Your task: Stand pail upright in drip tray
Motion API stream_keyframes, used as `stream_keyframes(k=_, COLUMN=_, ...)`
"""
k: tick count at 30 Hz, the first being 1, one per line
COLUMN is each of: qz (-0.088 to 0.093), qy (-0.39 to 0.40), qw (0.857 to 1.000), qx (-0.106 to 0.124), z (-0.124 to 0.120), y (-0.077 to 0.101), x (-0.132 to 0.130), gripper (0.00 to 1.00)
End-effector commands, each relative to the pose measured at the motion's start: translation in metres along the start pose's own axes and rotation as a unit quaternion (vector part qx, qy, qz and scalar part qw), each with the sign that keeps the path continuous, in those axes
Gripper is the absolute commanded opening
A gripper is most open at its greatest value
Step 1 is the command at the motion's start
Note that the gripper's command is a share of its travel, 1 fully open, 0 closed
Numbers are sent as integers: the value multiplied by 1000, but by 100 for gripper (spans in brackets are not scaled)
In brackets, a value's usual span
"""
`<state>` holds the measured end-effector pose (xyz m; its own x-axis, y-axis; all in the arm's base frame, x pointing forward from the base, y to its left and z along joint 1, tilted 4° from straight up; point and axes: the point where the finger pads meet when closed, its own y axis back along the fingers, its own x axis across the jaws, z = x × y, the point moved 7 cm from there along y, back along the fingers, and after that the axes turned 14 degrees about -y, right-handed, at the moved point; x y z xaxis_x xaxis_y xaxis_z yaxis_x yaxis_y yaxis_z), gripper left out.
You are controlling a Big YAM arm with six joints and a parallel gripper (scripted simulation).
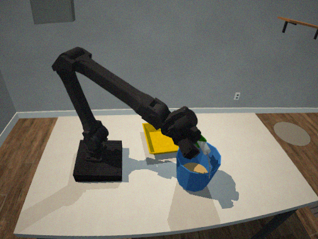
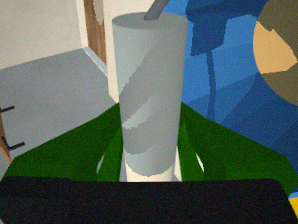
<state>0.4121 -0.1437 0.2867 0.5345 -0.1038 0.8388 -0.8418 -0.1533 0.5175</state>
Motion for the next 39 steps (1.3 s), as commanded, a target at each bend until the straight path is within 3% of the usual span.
stream_keyframes(k=1, qz=103, qy=50, qw=993, qx=-12, z=-7, y=39, x=64, gripper=20)
stream_keyframes(k=39, qz=145, qy=59, qw=988, qx=-3, z=-13, y=56, x=80, gripper=20)
